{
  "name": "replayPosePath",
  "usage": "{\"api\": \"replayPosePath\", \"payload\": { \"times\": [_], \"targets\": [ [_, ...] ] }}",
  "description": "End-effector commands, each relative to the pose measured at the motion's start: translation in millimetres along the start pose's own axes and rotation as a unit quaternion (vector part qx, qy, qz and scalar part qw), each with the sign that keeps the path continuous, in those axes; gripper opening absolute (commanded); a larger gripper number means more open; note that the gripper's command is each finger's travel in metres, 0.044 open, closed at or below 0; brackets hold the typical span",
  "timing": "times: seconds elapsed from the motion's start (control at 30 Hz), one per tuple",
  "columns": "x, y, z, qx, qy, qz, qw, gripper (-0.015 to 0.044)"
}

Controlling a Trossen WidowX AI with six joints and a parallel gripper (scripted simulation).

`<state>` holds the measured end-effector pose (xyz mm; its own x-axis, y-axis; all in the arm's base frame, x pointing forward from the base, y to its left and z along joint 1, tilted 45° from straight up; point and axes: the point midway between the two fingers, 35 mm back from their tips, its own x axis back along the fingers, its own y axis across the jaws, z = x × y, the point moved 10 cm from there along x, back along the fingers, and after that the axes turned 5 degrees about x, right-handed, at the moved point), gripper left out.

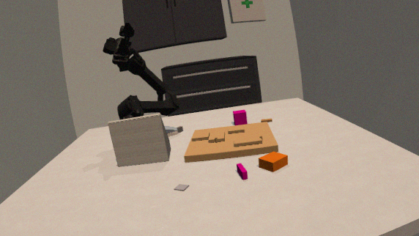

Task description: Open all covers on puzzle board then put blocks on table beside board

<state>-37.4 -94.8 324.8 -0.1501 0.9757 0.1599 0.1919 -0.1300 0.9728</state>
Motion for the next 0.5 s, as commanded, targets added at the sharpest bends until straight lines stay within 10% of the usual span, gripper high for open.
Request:
{"api": "replayPosePath", "payload": {
  "times": [0.0,0.47],
  "targets": [
    [0,0,0,0.000,0.001,0.000,1.000,0.0374],
    [-30,4,1,0.034,0.115,0.026,0.992,0.0006]
  ]
}}
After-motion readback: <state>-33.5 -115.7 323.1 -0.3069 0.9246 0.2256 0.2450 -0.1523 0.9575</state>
